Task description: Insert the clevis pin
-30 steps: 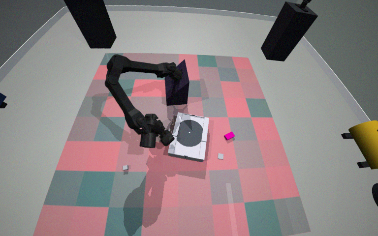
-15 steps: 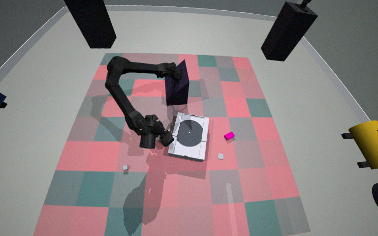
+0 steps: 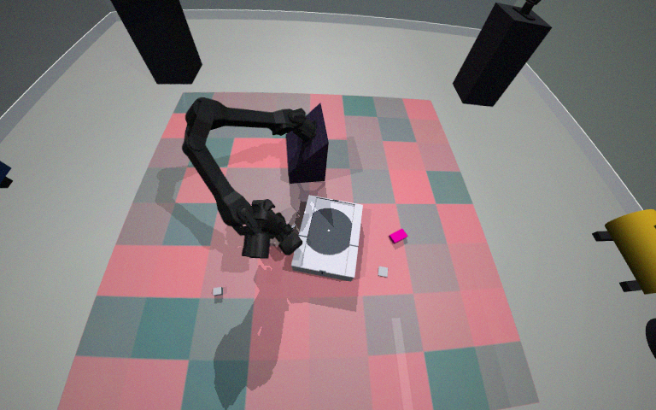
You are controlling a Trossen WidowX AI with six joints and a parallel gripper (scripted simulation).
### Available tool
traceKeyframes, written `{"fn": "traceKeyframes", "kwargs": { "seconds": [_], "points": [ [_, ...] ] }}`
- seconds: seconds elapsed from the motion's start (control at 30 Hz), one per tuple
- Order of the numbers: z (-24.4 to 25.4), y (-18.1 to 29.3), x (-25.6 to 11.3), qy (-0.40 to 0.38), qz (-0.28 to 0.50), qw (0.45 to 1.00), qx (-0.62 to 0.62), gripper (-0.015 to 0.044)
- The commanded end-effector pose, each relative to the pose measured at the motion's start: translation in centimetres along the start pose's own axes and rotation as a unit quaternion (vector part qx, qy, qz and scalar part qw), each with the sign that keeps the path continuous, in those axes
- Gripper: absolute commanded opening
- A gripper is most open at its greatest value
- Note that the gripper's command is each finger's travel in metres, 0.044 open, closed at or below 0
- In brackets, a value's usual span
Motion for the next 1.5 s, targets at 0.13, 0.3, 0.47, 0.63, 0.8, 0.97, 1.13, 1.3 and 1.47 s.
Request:
{"fn": "traceKeyframes", "kwargs": {
  "seconds": [0.13, 0.3, 0.47, 0.63, 0.8, 0.97, 1.13, 1.3, 1.47],
  "points": [
    [0.0, 0.0, 0.0, 0.001, -0.001, 1.0, -0.002, 0.0],
    [0.0, 0.1, -0.3, 0.0, -0.001, 1.0, -0.002, 0.0],
    [0.1, 0.8, -1.9, 0.0, 0.0, 1.0, 0.0, 0.0],
    [0.2, 1.3, -3.5, -0.001, 0.001, 1.0, 0.0, 0.0],
    [0.2, 1.9, -4.8, -0.001, 0.001, 1.0, 0.0, 0.0],
    [0.3, 2.4, -6.2, -0.001, 0.001, 1.0, 0.0, 0.0],
    [0.3, 2.4, -5.8, 0.003, 0.0, 1.0, -0.007, 0.0],
    [1.2, 3.1, -5.8, 0.008, -0.008, 0.997, -0.08, 0.0],
    [2.2, 3.9, -5.8, 0.015, -0.017, 0.986, -0.165, 0.0]
  ]
}}
Point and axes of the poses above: the point midway between the two fingers, 35 mm back from their tips, its own x axis out along the fingers, its own z axis across the jaws, y = z × x, the point moved 7 cm from there along -x, back along the fingers, and after that the axes turned 6 degrees about -x, right-handed, at the moved point
